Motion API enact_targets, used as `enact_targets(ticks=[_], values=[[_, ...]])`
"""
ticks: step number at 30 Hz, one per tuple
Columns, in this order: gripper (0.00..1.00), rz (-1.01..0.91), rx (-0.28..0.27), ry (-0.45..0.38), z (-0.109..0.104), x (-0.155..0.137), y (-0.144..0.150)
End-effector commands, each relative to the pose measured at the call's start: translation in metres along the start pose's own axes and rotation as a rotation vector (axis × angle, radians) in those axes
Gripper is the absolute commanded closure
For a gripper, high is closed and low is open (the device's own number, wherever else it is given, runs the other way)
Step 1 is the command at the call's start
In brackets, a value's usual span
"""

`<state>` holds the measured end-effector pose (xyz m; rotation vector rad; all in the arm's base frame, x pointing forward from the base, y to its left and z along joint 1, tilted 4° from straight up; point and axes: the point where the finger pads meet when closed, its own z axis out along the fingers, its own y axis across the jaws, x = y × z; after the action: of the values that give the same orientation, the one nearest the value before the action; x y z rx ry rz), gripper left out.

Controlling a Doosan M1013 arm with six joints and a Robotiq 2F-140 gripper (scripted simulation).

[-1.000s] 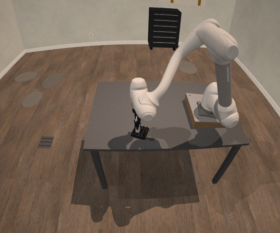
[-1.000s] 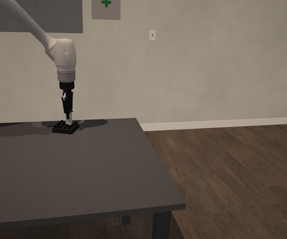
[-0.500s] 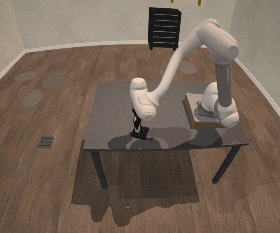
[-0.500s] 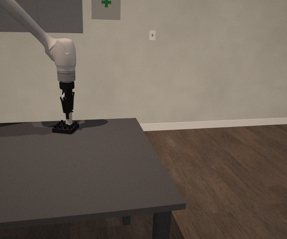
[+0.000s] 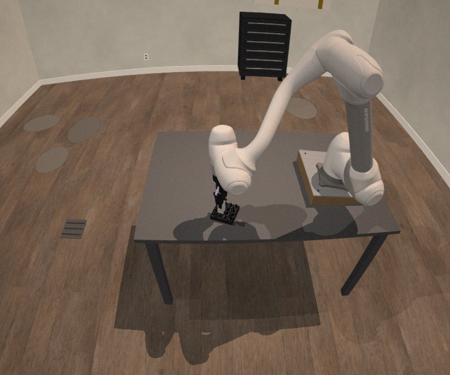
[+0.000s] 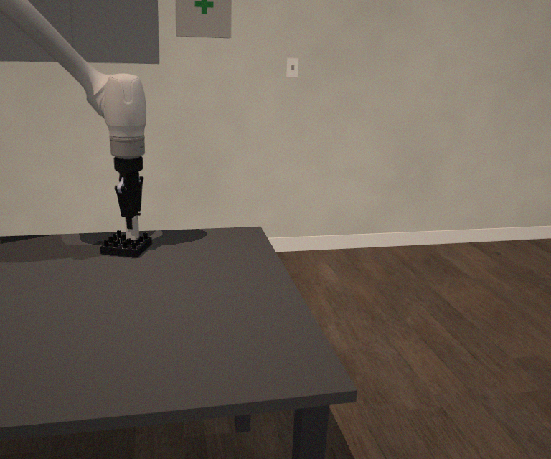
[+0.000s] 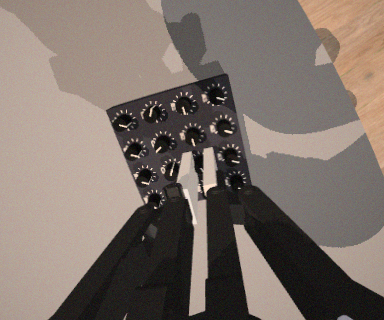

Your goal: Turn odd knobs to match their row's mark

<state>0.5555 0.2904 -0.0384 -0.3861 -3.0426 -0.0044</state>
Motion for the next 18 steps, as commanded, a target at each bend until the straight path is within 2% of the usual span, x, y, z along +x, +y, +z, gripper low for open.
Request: enact_targets(ticks=[1,9,10,18], values=[[0.95,0.000,0.000,0.000,-0.0001,0.0000,0.0000],[0.95,0.000,0.000,0.000,-0.0001,0.0000,0.0000],[0.88,0.000,0.000,0.000,-0.0001,0.0000,0.0000],[0.88,0.000,0.000,0.000,-0.0001,0.0000,0.0000]])
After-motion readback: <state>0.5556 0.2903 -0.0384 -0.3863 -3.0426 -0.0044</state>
